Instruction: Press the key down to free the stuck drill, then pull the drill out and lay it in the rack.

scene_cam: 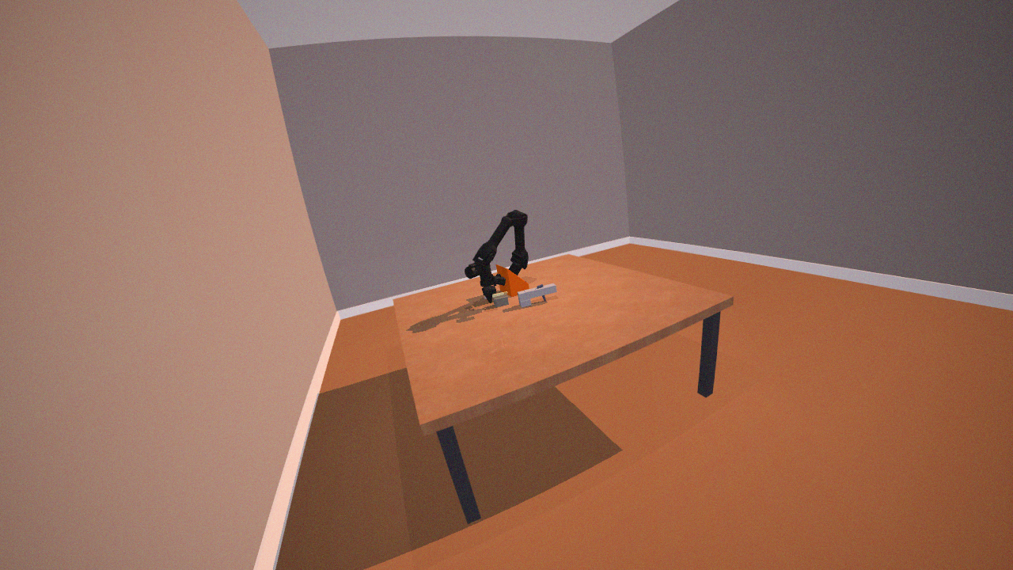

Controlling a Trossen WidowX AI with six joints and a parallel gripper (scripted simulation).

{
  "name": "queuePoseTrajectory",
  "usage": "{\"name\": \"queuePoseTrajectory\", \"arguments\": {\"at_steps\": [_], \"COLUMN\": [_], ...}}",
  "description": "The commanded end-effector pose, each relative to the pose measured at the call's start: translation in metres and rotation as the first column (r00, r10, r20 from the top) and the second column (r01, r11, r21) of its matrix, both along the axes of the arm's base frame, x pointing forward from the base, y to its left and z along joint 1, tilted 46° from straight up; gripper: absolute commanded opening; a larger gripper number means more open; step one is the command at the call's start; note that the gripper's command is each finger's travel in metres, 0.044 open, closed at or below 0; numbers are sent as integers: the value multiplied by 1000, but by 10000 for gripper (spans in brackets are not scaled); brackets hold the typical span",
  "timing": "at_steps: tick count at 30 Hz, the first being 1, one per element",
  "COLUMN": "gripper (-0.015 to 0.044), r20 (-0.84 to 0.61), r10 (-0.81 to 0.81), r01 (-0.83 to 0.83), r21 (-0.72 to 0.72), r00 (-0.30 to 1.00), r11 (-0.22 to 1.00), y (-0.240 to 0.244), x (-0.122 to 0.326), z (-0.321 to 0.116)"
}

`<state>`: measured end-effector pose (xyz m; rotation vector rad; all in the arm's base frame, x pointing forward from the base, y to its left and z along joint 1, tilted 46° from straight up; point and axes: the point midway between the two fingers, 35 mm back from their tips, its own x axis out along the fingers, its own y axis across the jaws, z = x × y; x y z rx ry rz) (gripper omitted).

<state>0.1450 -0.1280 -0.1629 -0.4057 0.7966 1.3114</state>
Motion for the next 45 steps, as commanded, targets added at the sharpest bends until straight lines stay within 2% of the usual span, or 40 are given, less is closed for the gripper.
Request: {"name": "queuePoseTrajectory", "arguments": {"at_steps": [1, 18, 35, 45], "gripper": [0, 0, 440, 440], "r20": [-2, -2, -3, -3], "r10": [-5, -5, -3, -5], "r01": [5, 5, 3, 5], "r21": [6, 7, -2, 5], "r00": [1000, 1000, 1000, 1000], "r11": [1000, 1000, 1000, 1000], "y": [5, 17, 10, -20], "x": [0, 1, 0, -3], "z": [-4, -13, -10, 21]}}
